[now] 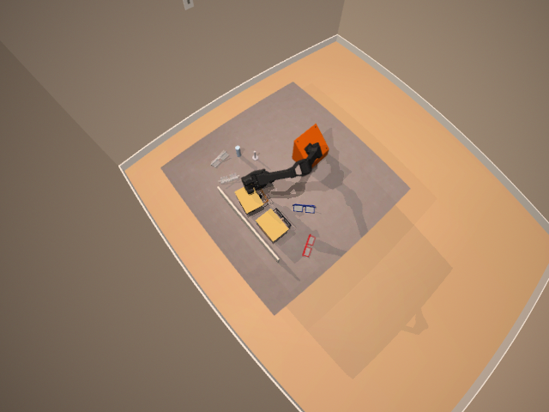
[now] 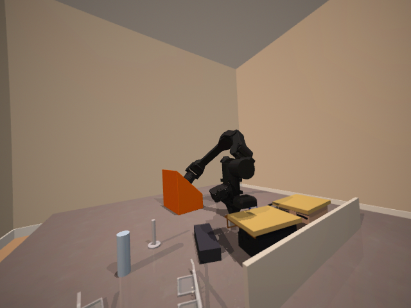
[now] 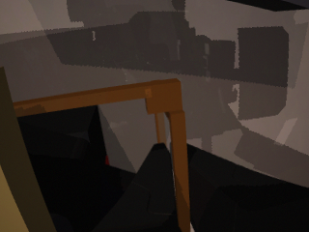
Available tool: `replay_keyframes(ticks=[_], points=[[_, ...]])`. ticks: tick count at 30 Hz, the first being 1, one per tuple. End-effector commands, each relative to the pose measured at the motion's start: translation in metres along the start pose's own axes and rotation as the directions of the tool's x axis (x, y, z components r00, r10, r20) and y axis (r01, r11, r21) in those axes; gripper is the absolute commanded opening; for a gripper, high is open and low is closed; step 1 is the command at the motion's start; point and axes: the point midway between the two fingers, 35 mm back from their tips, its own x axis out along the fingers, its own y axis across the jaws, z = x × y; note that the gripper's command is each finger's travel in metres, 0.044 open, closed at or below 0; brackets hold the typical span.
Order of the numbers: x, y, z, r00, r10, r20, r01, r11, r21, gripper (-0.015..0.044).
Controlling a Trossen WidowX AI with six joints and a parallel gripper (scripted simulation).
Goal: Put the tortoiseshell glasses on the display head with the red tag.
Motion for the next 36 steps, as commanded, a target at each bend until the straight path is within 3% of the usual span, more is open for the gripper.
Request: replay_keyframes(ticks=[1, 29, 33, 36], points=[[-0.0008, 0.0039, -0.0011, 1.0, 0.003, -0.004, -0.003, 1.0, 0.004, 0.0], [0.0059, 0.0052, -0.0013, 1.0, 0.003, -0.004, -0.003, 1.0, 0.004, 0.0], [0.0047, 0.0051, -0.001, 1.0, 0.002, 0.001, -0.002, 1.0, -0.002, 0.0105], [0.0047, 0.0051, -0.001, 1.0, 0.002, 0.001, -0.002, 1.0, -0.002, 0.0107]])
